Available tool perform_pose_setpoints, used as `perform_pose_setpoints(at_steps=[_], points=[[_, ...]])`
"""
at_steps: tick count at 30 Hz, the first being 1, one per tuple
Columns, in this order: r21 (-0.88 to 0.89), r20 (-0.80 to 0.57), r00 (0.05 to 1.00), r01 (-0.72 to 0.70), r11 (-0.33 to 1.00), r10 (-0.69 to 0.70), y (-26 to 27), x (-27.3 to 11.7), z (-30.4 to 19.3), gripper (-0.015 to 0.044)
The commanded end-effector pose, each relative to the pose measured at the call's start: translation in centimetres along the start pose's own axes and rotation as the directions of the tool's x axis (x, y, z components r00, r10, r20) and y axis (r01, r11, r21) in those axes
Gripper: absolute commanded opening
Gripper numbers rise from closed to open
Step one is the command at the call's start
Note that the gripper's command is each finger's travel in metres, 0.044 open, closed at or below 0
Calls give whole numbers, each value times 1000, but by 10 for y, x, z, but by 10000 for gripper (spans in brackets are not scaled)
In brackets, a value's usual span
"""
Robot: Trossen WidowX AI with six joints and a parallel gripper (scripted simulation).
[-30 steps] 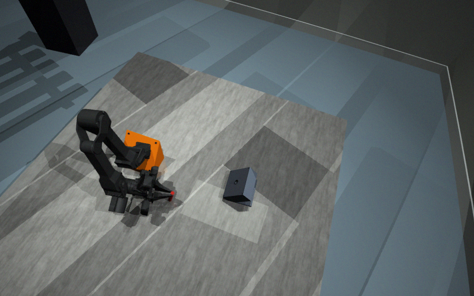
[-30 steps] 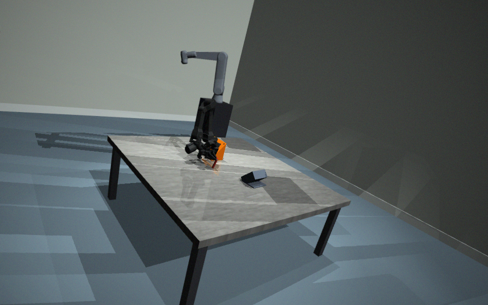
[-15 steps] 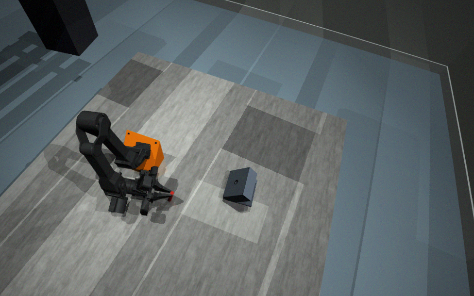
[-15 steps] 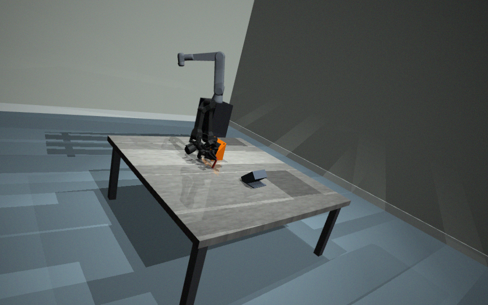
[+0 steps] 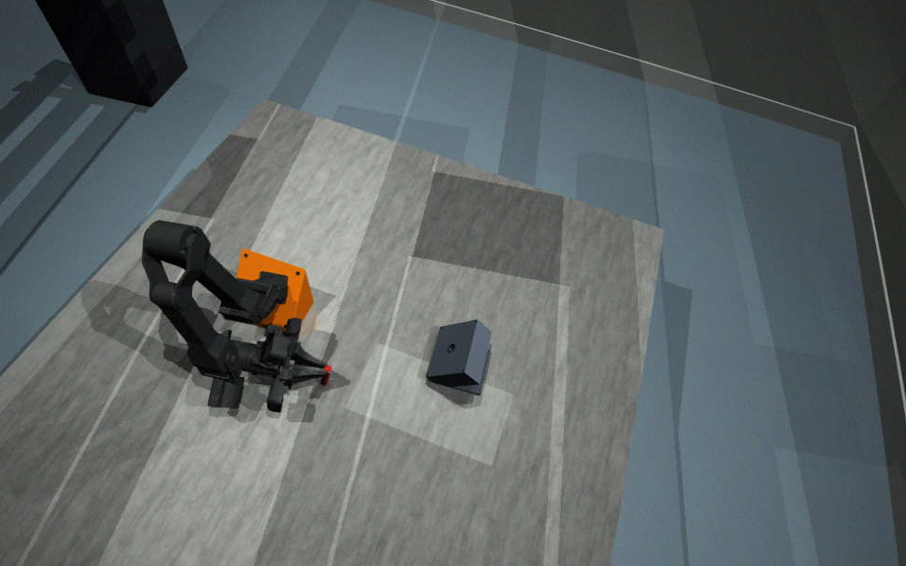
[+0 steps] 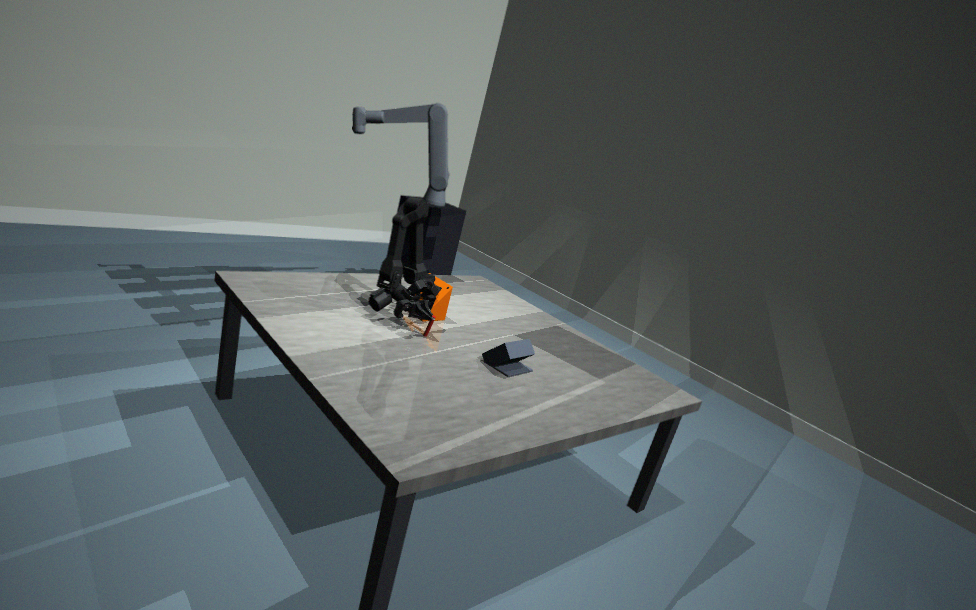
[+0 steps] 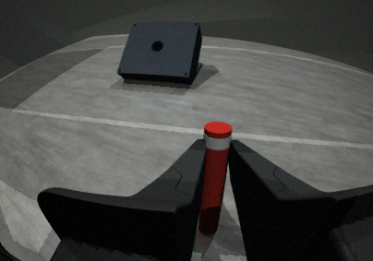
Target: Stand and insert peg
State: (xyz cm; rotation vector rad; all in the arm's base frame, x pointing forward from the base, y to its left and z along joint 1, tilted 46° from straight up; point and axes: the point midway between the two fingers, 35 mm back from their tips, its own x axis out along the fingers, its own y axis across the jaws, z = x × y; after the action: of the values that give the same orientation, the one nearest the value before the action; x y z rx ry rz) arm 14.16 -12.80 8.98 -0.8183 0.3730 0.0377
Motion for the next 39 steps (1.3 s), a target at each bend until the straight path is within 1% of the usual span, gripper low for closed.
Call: perform_pose_setpoints(at_steps=[1, 39], points=[[0, -1, 1000, 0, 1000, 0, 0, -1, -2, 50], [-14, 58, 998, 2, 1000, -1, 1, -4, -3, 56]])
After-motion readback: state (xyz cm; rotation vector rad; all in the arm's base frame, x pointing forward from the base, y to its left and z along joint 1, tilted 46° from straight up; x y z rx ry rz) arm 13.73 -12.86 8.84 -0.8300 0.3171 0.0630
